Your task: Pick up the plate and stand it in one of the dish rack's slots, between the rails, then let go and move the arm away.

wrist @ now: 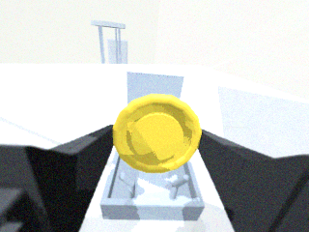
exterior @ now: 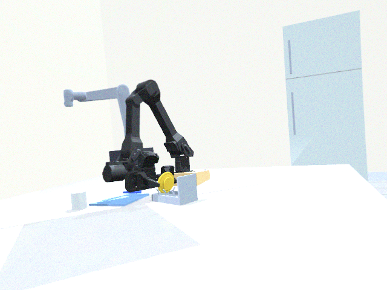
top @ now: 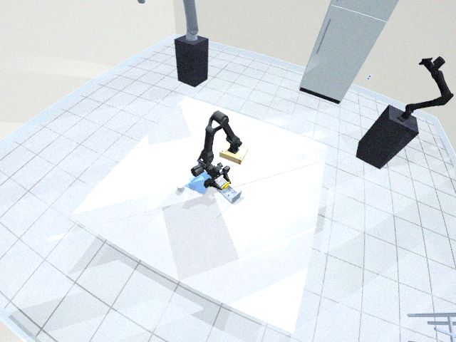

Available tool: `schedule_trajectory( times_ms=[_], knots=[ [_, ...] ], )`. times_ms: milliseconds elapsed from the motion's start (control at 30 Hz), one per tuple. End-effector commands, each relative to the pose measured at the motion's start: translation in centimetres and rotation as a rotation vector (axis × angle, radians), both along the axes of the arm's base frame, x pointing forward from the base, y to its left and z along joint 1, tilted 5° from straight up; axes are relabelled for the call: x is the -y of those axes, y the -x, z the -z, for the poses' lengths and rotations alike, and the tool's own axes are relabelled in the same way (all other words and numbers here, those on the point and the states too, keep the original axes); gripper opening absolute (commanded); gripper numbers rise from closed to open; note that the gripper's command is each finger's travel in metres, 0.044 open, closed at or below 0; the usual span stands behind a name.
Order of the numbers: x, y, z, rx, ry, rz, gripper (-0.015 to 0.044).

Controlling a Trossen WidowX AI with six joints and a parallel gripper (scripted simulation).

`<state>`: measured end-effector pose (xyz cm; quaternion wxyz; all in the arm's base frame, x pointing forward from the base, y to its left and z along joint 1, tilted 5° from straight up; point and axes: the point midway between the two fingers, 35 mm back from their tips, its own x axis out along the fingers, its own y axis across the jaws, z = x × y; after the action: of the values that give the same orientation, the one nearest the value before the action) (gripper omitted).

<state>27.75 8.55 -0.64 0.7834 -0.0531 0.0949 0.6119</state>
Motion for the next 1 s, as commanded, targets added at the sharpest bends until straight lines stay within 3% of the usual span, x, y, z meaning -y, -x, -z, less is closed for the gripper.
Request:
schedule_trajectory(
  times_ms=[0,467,767,967],
  knots=[
    [0.0,0.0,0.0,0.0,0.0,0.0,0.0026],
    [0.0,0.0,0.0,0.0,0.0,0.0,0.0394],
    [0.0,-0.1,-0.2,0.0,0.0,0.0,0.04],
    [-0.1,-1.1,-7.1,0.001,-0.017,0.009,0.04]
  ],
)
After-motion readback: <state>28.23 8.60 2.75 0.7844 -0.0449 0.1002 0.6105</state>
